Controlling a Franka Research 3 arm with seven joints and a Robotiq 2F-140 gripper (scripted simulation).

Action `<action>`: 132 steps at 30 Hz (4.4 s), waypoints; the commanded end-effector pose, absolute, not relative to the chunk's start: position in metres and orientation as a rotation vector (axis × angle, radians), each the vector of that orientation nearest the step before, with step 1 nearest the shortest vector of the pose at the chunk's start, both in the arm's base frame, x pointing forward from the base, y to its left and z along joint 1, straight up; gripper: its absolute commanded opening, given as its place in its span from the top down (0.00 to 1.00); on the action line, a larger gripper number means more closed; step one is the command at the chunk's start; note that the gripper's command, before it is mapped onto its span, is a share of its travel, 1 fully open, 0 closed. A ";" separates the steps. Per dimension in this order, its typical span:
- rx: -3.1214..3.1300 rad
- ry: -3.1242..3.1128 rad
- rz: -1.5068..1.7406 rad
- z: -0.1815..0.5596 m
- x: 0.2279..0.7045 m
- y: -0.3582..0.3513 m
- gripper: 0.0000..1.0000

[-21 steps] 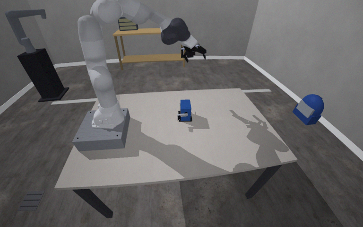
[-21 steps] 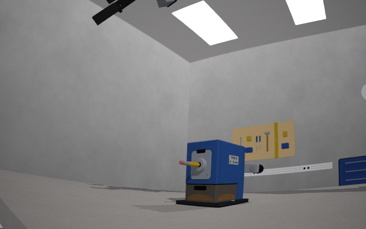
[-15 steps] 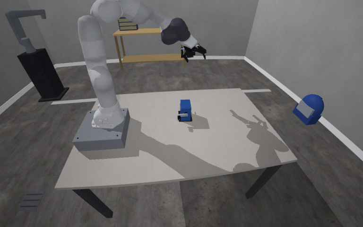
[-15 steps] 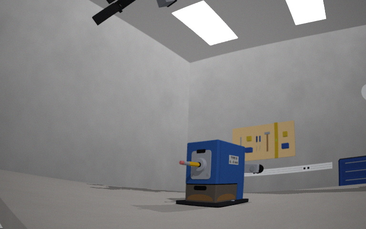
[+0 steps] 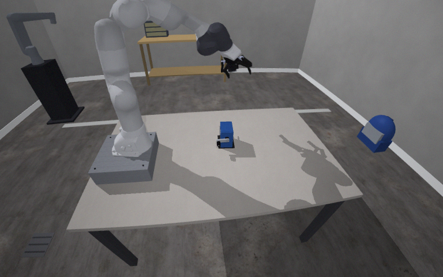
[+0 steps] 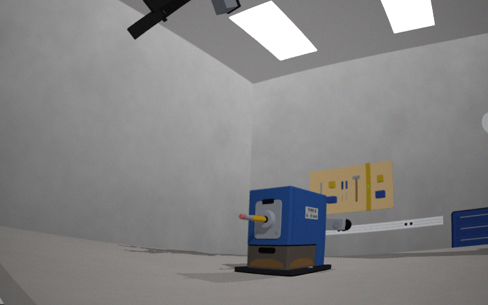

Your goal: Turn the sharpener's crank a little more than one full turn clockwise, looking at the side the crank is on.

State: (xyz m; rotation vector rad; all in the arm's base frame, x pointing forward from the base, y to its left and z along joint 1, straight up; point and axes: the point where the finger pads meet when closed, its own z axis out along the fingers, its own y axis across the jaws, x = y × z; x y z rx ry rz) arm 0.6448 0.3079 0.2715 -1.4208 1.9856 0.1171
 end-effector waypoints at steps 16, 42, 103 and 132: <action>-1.715 2.142 -0.023 0.176 0.596 0.136 0.00; -2.076 2.356 0.000 0.086 0.453 -0.050 0.00; -2.076 2.356 0.000 0.086 0.453 -0.050 0.61; -2.076 2.356 0.000 0.086 0.453 -0.050 0.61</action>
